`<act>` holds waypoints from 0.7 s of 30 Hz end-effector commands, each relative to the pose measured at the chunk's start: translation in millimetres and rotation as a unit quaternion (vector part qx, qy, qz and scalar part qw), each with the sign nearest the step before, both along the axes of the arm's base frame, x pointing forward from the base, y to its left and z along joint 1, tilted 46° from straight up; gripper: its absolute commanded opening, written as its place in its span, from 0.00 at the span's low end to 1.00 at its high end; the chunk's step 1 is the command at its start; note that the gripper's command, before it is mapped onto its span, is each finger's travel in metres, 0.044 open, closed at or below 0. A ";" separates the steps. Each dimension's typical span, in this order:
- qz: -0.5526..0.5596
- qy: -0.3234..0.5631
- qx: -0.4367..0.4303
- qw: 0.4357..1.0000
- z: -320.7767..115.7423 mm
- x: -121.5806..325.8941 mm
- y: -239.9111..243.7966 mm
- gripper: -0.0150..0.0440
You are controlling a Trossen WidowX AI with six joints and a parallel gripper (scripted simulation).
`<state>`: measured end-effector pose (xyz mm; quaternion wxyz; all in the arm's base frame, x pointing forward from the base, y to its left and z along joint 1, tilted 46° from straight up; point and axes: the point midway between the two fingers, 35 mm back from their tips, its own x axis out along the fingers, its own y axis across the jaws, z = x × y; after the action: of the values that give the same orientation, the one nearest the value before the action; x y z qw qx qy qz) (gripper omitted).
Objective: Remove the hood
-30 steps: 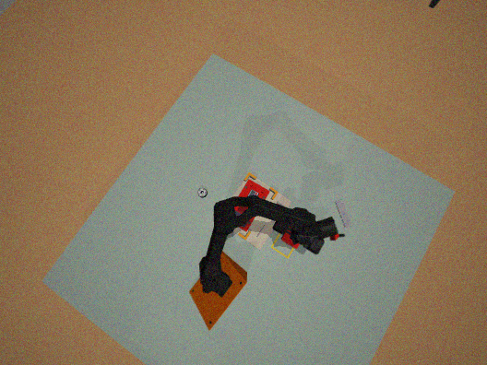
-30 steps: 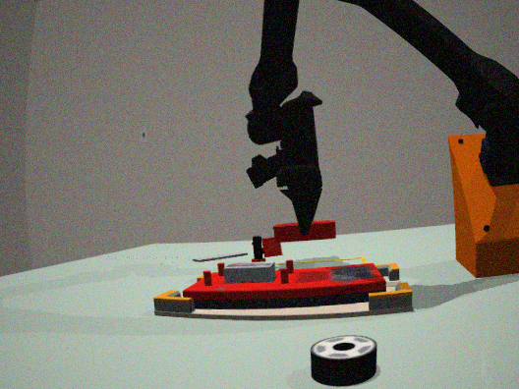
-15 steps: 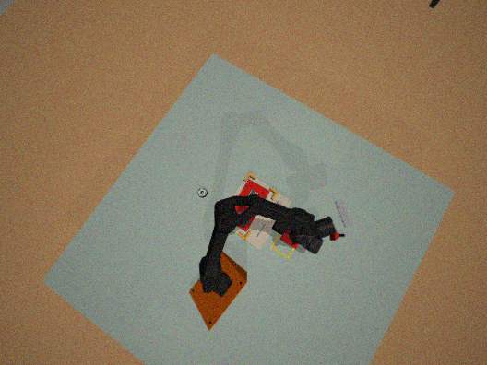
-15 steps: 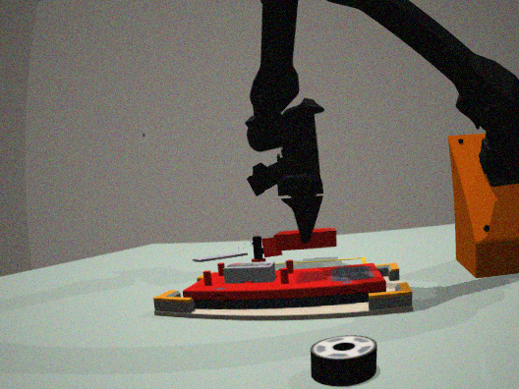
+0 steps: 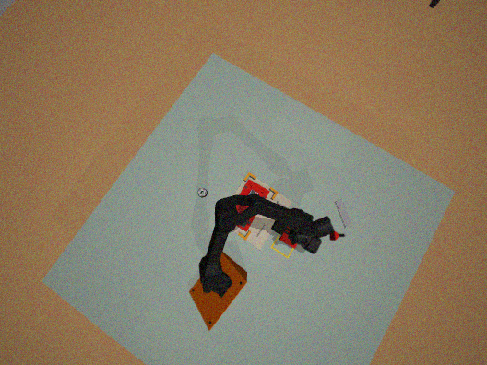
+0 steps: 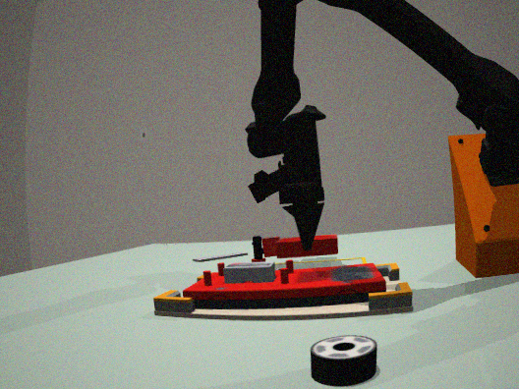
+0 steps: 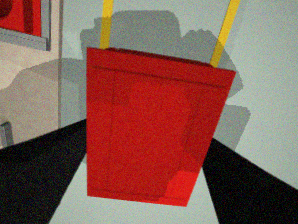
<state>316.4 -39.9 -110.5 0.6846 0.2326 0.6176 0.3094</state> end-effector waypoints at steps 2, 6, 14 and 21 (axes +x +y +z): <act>-0.002 0.000 0.002 1.000 -0.8 0.5 1.6 0.25; -0.002 0.000 0.002 1.000 -2.2 0.6 3.0 0.25; -0.002 0.000 0.002 1.000 -5.0 0.9 5.9 0.25; -0.002 0.000 0.002 1.000 -7.4 1.0 8.4 0.25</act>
<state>317.0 -32.9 -117.3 0.6848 0.2327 0.6174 0.3094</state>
